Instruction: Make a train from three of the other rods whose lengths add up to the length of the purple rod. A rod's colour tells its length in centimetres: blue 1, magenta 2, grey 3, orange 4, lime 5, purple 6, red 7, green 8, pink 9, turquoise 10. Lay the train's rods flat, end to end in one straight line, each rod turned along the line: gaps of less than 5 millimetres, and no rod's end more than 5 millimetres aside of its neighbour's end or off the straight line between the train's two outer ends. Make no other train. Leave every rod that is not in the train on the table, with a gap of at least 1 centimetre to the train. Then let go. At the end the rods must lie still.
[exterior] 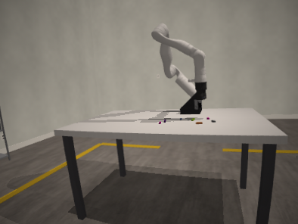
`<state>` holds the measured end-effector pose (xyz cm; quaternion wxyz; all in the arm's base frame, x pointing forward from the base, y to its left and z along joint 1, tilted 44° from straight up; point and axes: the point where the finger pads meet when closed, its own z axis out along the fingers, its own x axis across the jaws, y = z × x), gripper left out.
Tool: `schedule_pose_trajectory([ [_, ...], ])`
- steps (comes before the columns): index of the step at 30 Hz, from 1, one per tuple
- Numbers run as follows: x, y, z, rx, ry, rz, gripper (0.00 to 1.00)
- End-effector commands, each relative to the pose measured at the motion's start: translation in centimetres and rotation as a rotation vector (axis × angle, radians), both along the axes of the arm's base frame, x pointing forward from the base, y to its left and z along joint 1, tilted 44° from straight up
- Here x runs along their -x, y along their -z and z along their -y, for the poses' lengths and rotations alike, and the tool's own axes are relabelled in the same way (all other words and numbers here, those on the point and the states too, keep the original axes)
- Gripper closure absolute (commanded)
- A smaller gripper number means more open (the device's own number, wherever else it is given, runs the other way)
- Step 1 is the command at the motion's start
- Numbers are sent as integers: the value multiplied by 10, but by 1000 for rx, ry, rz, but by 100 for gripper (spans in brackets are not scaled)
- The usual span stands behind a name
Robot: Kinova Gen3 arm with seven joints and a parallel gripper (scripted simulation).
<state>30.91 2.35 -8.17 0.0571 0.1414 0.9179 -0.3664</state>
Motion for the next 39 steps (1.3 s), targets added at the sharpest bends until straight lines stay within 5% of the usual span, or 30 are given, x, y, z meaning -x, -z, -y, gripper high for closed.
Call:
schedule_pose_trajectory([
  [1, 1, 6, -7, 2, 30, 46, 0],
  [10, 3, 21, -19, -2, 199, 227, 0],
  [23, 4, 34, -31, -12, 348, 390, 0],
  [39, 4, 44, -40, -21, 447, 499, 0],
])
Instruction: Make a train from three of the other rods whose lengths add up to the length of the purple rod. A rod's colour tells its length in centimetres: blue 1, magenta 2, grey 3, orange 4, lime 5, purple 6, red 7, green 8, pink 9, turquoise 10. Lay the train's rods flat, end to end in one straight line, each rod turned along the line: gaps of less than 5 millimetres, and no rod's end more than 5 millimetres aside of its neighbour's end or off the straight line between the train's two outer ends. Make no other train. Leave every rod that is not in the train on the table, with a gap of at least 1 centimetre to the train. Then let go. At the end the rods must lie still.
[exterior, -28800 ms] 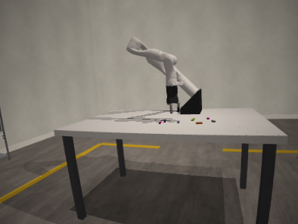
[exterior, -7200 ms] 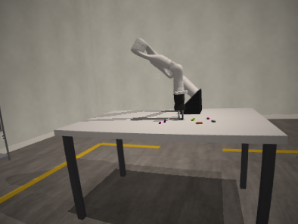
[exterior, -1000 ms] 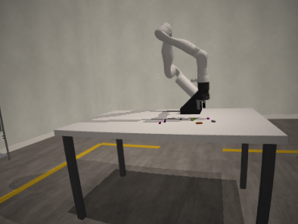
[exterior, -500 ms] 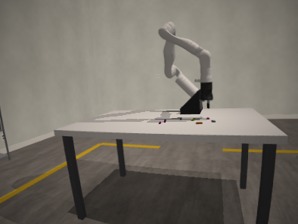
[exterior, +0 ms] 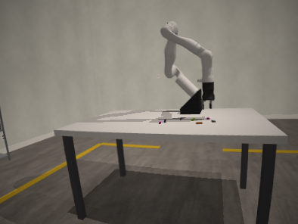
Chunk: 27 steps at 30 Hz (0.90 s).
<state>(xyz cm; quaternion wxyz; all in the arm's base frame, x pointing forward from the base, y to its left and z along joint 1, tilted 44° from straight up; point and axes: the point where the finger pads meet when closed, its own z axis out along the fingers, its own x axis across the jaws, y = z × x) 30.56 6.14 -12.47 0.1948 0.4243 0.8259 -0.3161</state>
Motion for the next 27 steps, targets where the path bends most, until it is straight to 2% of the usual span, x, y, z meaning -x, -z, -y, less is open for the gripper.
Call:
schedule_pose_trajectory([
  [1, 0, 1, -2, -1, 3, 9, 0],
  [18, 0, 3, -4, -3, 20, 29, 0],
  [19, 0, 3, -4, -3, 20, 29, 46],
  [27, 0, 3, -4, -3, 20, 29, 46],
])
